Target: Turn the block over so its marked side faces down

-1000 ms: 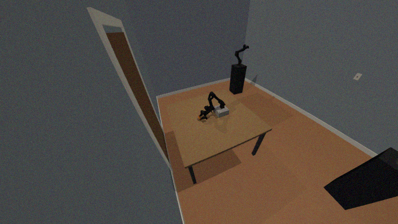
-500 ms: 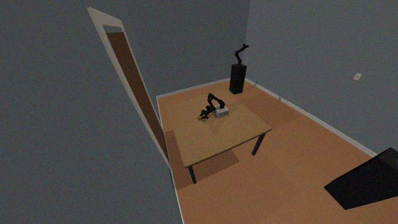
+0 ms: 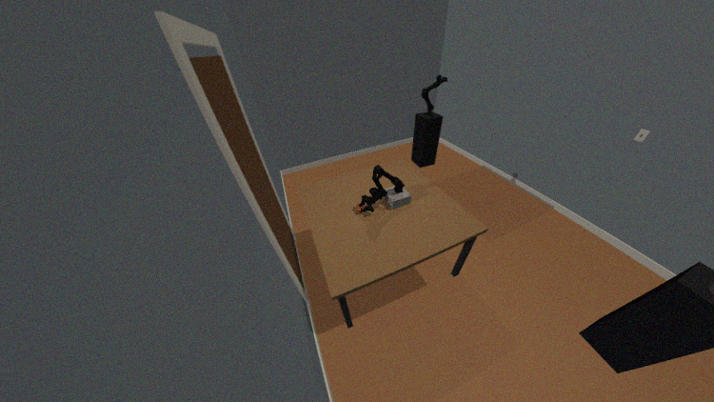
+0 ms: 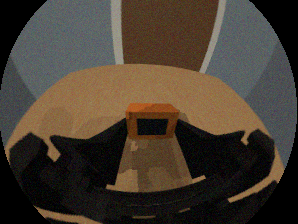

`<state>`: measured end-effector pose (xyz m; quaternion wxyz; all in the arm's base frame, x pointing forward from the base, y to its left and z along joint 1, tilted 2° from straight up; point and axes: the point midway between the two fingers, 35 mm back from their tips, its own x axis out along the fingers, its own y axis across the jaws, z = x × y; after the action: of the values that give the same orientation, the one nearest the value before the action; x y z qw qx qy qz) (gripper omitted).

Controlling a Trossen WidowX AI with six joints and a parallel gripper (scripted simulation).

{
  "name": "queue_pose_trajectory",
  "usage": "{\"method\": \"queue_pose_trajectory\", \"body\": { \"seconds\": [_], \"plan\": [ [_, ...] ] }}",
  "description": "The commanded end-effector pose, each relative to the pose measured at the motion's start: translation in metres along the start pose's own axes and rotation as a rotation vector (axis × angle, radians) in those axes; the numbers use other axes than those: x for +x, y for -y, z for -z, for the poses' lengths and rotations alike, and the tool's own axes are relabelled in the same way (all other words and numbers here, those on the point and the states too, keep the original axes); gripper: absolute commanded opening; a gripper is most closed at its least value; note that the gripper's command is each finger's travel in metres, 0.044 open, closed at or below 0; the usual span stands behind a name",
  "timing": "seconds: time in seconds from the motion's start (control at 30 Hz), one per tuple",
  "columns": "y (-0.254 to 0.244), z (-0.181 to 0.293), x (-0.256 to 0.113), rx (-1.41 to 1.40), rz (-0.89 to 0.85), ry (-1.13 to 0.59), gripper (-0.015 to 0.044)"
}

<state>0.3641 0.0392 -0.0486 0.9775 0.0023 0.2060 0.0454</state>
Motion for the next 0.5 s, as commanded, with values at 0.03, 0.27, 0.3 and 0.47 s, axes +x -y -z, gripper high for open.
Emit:
{"method": "queue_pose_trajectory", "body": {
  "seconds": [0.03, 0.27, 0.3, 0.47],
  "plan": [
    [0.0003, -0.0003, -0.0003, 0.006, 0.003, 0.003, 0.0263],
    [0.0003, -0.0003, -0.0003, 0.006, 0.003, 0.003, 0.044],
    [0.0003, -0.0003, -0.0003, 0.006, 0.003, 0.003, 0.044],
    [0.0003, -0.0003, -0.0003, 0.006, 0.003, 0.003, 0.044]
  ]
}}
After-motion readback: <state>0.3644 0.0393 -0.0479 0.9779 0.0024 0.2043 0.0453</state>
